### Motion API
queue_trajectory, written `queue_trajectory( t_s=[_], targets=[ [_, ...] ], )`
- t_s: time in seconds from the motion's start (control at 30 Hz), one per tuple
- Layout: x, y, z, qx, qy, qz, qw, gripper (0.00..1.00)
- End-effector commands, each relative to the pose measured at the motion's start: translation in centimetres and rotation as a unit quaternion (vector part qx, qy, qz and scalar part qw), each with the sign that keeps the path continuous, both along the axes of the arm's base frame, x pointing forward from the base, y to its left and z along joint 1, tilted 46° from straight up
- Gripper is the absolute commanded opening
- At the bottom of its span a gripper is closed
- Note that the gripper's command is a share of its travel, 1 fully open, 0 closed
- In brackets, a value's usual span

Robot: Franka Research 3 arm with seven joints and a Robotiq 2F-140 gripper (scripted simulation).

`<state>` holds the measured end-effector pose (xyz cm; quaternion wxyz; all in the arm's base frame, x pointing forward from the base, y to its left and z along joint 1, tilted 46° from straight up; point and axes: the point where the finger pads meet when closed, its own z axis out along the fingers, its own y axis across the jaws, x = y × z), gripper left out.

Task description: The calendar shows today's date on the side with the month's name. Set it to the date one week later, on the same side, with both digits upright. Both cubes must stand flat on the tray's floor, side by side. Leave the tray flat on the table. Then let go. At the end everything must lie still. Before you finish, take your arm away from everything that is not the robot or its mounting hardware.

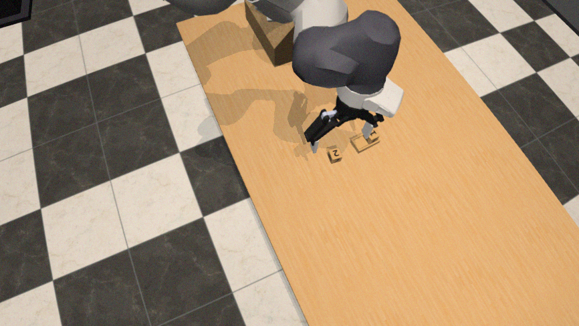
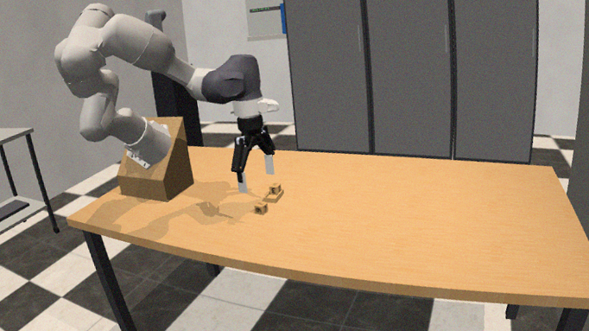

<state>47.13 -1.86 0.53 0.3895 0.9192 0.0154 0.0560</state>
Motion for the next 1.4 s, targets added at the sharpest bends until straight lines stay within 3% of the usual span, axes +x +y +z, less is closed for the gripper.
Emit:
queue_trajectory(
  t_s=[0.0, 0.1, 0.13, 1.37],
  targets=[
    [-0.12, 0.72, 0.43, 0.001, -0.003, 0.000, 1.000, 1.00],
    [-0.19, 0.93, 0.57, 0.001, -0.002, 0.001, 1.000, 1.00],
    [-0.19, 0.93, 0.57, 0.001, -0.002, 0.001, 1.000, 0.29],
    [-0.18, 0.92, 0.56, 0.001, -0.002, 0.001, 1.000, 0.29]
  ],
)
